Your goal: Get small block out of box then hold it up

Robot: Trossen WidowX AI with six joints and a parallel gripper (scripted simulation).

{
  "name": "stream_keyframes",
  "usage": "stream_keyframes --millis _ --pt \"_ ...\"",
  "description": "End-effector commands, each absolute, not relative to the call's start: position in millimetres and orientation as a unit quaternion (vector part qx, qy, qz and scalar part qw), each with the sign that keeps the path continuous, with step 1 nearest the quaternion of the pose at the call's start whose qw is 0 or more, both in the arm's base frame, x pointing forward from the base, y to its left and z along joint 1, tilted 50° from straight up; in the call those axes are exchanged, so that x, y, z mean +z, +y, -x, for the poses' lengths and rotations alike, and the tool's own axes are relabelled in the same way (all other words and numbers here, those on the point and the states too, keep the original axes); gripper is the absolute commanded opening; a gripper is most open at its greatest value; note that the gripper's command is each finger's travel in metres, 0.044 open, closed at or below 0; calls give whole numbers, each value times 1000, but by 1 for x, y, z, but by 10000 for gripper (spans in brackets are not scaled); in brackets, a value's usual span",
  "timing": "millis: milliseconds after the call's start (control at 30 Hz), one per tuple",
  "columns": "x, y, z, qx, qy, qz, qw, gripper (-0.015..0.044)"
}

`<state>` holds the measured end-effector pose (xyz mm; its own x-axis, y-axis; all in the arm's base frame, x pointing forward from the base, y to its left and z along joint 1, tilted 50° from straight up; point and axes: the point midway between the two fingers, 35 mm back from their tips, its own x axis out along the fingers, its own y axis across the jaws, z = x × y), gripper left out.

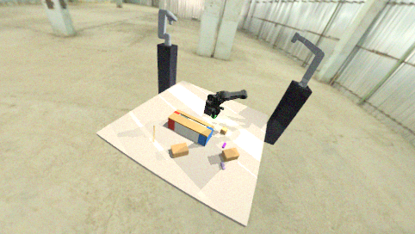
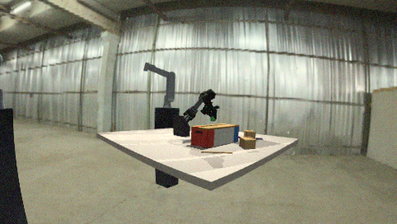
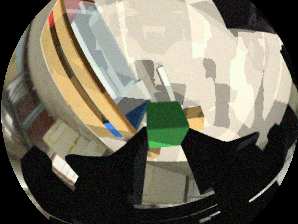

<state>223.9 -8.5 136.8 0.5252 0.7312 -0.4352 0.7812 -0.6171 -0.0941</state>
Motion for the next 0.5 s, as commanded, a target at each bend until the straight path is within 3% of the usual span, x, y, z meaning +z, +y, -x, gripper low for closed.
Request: stream_keyframes --millis 0,467 --pt "143 -13 -225 -245 411 -878 -17 0" --pt "153 -20 -222 -322 331 -849 -256 0"
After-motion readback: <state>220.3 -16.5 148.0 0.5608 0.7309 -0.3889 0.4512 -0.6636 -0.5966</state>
